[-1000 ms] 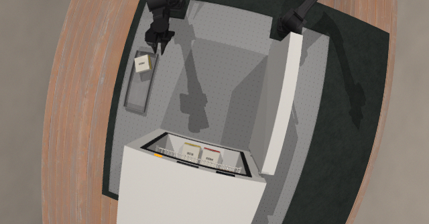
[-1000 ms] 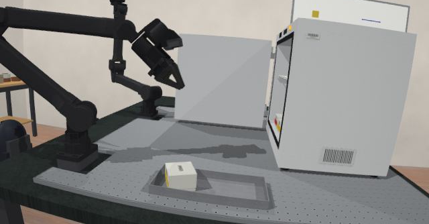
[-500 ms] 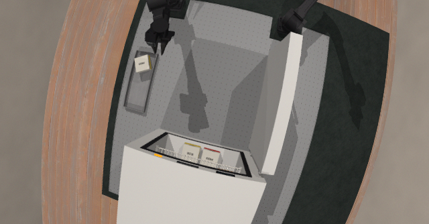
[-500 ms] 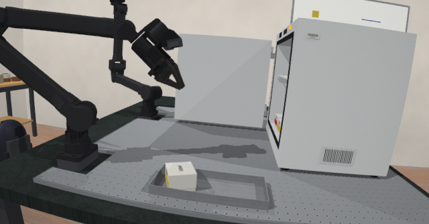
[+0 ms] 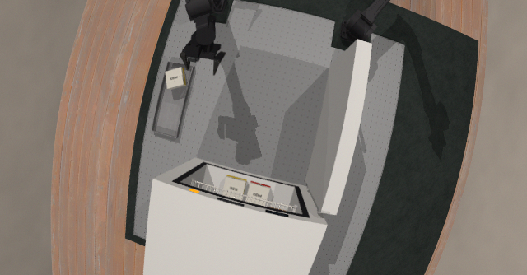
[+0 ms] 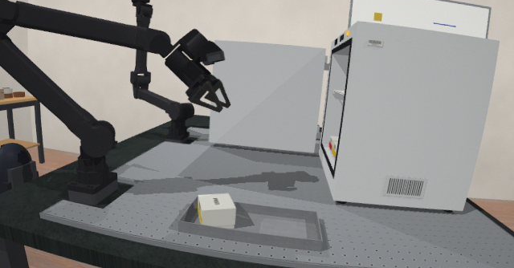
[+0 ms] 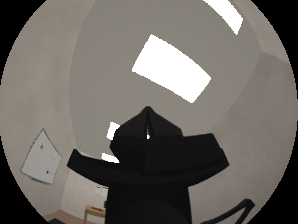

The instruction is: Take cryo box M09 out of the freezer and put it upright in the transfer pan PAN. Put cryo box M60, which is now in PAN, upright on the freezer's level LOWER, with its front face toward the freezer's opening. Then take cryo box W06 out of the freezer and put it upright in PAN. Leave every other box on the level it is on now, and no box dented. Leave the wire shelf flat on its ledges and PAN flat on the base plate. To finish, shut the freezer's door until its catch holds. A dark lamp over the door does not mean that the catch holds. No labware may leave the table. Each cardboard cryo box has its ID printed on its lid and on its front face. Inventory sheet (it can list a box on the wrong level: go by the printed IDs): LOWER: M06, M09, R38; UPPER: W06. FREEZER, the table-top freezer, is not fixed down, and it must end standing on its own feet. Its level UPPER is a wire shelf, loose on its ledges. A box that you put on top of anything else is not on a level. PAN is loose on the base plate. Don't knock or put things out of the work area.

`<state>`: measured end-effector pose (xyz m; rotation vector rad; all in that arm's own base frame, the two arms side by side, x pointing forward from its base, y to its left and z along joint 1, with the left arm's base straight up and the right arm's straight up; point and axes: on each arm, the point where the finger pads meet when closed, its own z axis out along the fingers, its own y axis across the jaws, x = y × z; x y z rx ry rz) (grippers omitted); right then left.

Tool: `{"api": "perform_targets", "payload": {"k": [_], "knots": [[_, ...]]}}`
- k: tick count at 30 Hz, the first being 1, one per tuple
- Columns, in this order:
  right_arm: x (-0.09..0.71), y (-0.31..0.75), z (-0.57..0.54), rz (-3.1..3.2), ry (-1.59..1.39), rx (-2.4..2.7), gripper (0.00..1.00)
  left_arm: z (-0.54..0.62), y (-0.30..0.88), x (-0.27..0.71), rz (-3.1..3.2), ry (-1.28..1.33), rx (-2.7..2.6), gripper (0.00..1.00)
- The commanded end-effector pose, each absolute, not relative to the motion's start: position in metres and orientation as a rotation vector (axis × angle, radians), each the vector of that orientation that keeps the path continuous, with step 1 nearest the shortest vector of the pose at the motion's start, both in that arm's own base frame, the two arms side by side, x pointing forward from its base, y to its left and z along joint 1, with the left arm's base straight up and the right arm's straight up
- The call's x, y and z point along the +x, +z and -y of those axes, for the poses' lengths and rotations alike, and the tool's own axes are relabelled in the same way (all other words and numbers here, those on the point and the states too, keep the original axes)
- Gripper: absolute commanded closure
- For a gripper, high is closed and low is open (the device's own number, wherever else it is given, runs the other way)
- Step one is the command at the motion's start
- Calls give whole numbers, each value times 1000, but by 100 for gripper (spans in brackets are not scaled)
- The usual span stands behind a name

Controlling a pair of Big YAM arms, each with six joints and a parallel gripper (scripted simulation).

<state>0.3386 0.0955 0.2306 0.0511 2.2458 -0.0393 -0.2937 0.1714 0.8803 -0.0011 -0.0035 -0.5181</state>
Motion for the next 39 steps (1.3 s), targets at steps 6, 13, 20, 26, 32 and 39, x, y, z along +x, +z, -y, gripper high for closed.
{"api": "perform_targets", "payload": {"k": [6, 13, 20, 26, 32, 39], "knots": [[376, 255, -129, -2146, 12, 92, 0, -163, 885, -279, -29, -529, 8, 100], [398, 248, -154, -2140, 19, 95, 0, -163, 885, -279, -29, -529, 8, 100], [411, 240, -170, -2114, 18, 97, 0, -163, 885, -279, -29, -529, 8, 100], [427, 229, -190, -2116, 18, 98, 0, -163, 885, -279, -29, -529, 8, 100], [440, 221, -204, -2089, 17, 100, 0, -163, 885, -279, -29, -529, 8, 100], [456, 210, -224, -2091, 17, 99, 0, -163, 885, -279, -29, -529, 8, 100]]}}
